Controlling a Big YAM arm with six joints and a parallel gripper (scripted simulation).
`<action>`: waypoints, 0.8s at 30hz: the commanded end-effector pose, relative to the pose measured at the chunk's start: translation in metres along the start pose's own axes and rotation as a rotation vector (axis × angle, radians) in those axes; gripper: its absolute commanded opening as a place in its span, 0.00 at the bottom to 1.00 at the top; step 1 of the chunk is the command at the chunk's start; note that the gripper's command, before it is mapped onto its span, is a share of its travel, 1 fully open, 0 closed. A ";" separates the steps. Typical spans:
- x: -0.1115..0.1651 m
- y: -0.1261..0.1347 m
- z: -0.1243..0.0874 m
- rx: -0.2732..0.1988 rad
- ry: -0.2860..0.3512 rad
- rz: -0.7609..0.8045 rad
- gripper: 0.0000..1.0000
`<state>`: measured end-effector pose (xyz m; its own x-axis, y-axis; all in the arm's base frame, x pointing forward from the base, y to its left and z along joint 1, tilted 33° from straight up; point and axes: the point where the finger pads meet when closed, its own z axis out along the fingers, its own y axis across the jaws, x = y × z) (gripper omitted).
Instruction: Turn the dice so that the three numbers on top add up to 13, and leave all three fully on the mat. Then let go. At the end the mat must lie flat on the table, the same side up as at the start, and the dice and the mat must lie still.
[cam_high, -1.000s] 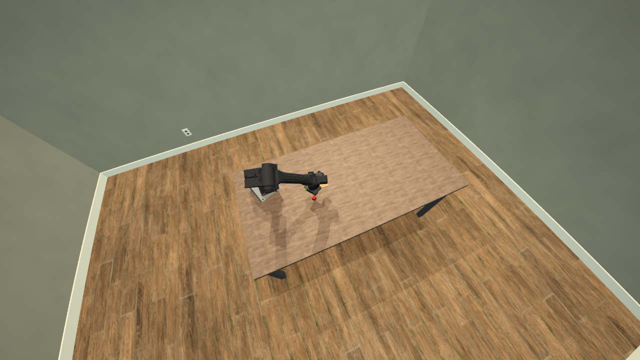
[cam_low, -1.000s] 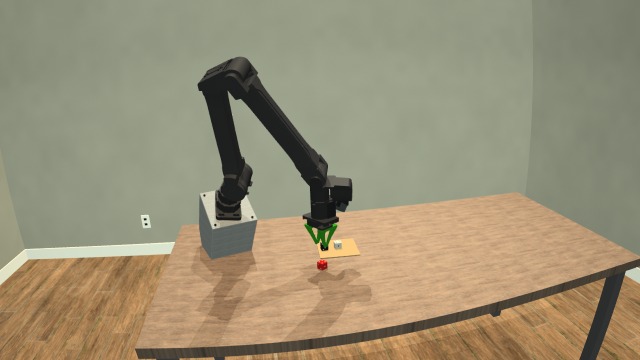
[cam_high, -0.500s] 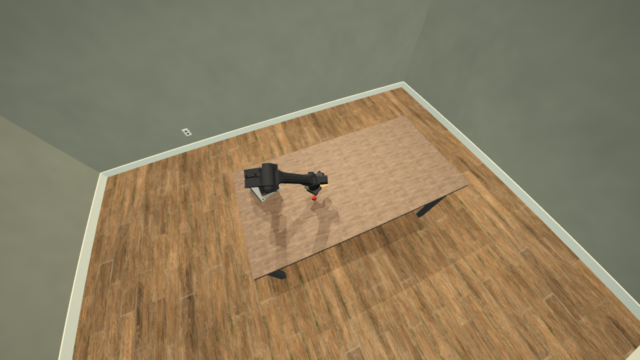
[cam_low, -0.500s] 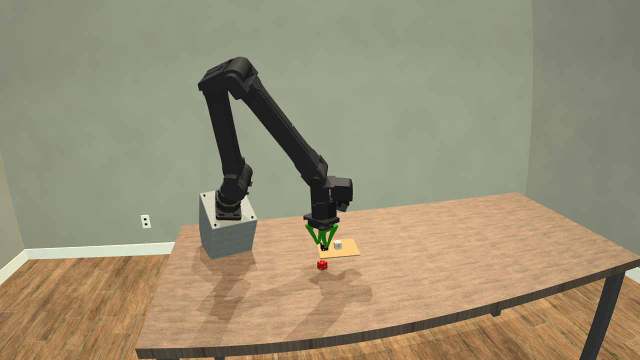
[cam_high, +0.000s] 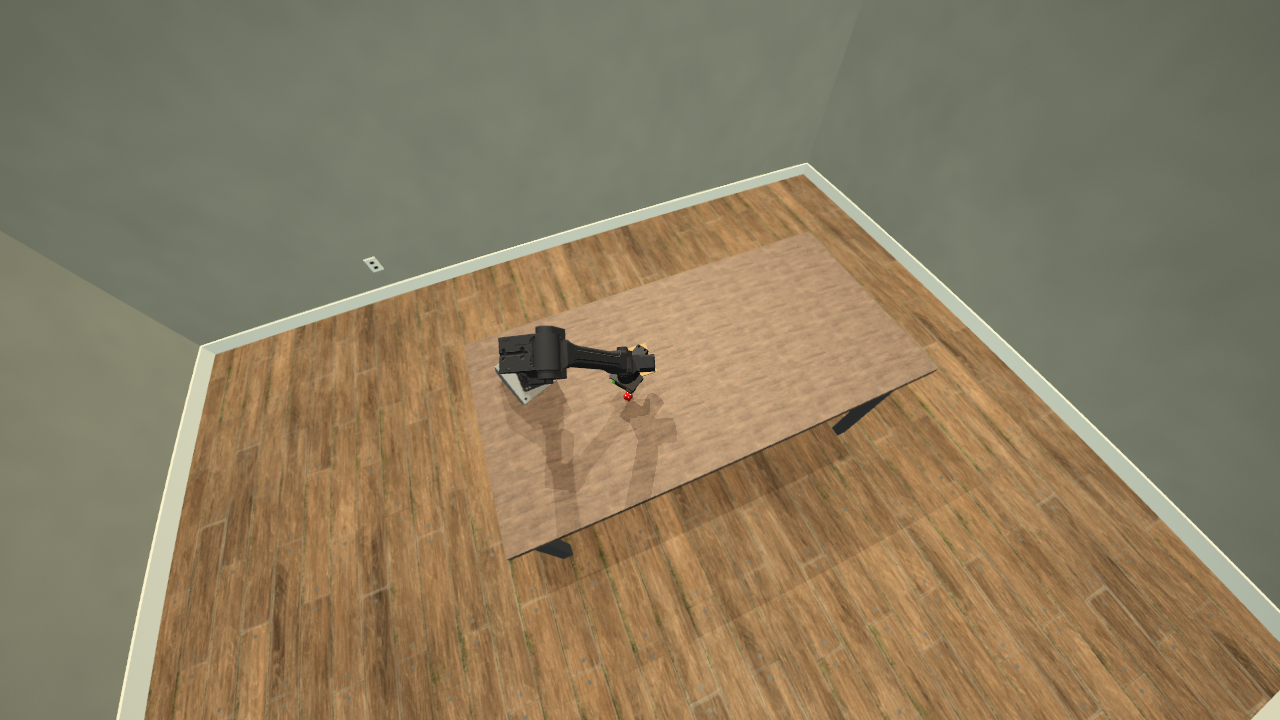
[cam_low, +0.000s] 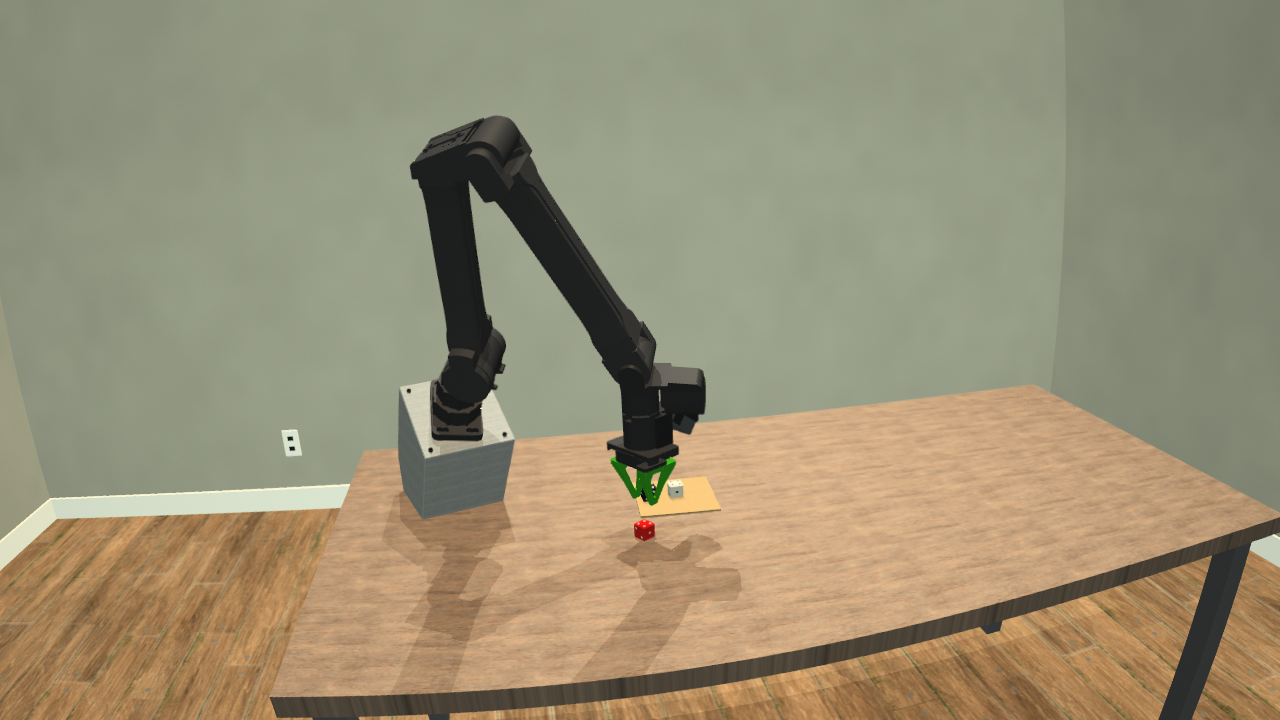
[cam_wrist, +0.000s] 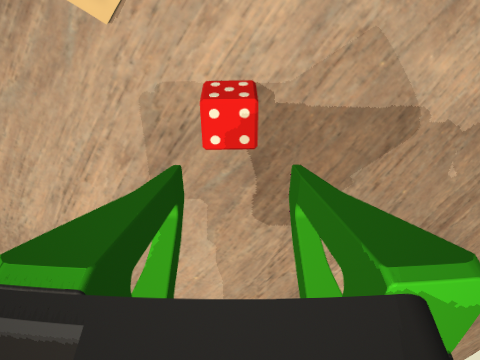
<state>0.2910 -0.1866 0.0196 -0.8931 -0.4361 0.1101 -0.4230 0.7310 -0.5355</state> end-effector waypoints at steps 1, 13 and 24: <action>0.002 0.002 0.010 -0.007 0.004 -0.012 0.39; 0.003 0.003 0.027 -0.008 0.005 -0.013 0.39; 0.002 0.001 0.035 -0.006 0.004 -0.012 0.39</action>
<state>0.2953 -0.2022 -0.0038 -0.8929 -0.4362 0.1116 -0.4236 0.7297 -0.5367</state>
